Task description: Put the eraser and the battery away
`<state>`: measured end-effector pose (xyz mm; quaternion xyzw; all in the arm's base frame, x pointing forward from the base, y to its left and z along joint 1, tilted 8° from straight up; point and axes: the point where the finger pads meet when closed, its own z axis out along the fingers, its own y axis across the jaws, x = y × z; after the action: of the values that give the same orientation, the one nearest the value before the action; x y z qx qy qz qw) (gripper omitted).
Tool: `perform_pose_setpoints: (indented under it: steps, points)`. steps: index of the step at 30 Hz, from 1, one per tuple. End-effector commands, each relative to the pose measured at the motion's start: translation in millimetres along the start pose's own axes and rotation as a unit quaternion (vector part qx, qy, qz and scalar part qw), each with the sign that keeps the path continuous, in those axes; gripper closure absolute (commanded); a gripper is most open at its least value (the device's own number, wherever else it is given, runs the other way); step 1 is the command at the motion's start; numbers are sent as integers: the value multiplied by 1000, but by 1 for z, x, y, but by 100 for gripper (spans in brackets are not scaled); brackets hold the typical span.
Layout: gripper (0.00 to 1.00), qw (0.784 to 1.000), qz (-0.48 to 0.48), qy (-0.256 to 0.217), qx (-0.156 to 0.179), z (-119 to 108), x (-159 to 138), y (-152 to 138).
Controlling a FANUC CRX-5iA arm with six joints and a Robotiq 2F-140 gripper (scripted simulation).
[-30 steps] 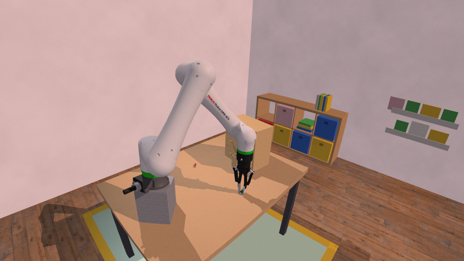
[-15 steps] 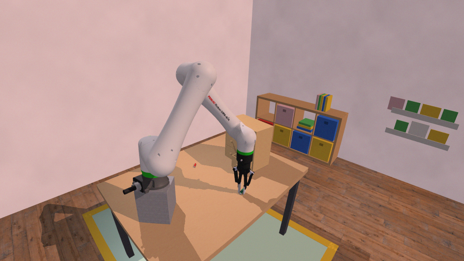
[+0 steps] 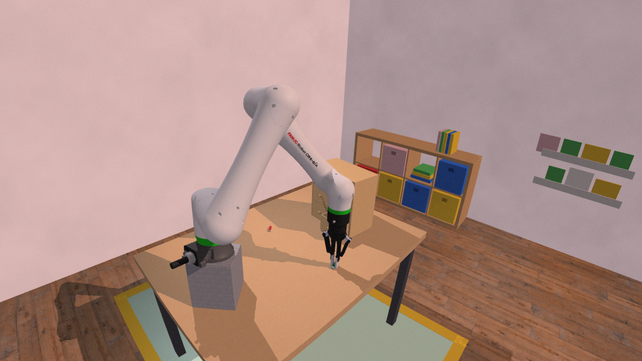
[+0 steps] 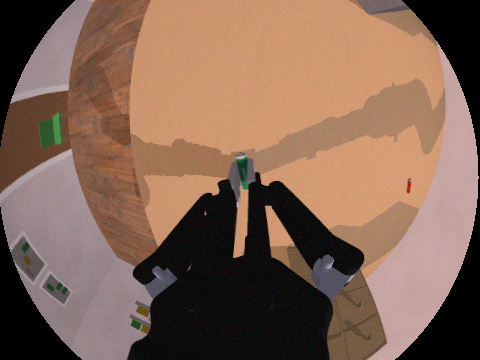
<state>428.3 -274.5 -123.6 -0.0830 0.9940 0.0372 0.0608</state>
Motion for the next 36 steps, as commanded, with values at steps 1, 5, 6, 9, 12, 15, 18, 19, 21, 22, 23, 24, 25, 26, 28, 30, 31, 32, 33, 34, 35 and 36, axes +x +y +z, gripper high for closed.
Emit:
perform_pose_setpoints:
  steps: [1, 5, 6, 9, 12, 15, 18, 19, 21, 22, 23, 24, 25, 26, 28, 30, 31, 32, 33, 34, 35, 36]
  points:
    - [94, 1000, 0, 0, 0, 0, 0, 0]
    - [94, 1000, 0, 0, 0, 0, 0, 0]
    - [94, 1000, 0, 0, 0, 0, 0, 0]
    - [94, 1000, 0, 0, 0, 0, 0, 0]
    - [94, 1000, 0, 0, 0, 0, 0, 0]
    - [94, 1000, 0, 0, 0, 0, 0, 0]
    - [94, 1000, 0, 0, 0, -5, 0, 0]
    - [94, 1000, 0, 0, 0, -5, 0, 0]
    - [94, 1000, 0, 0, 0, -11, 0, 0]
    - [94, 1000, 0, 0, 0, -19, 0, 0]
    - [94, 1000, 0, 0, 0, -29, 0, 0]
    - [94, 1000, 0, 0, 0, -41, 0, 0]
    - [94, 1000, 0, 0, 0, -53, 0, 0]
    - [94, 1000, 0, 0, 0, -66, 0, 0]
    - [94, 1000, 0, 0, 0, -86, 0, 0]
    - [94, 1000, 0, 0, 0, -98, 0, 0]
    - [94, 1000, 0, 0, 0, -100, 0, 0]
    - [94, 1000, 0, 0, 0, -100, 0, 0]
    - [94, 1000, 0, 0, 0, -100, 0, 0]
    - [94, 1000, 0, 0, 0, -100, 0, 0]
    - [94, 1000, 0, 0, 0, -100, 0, 0]
    - [94, 1000, 0, 0, 0, -100, 0, 0]
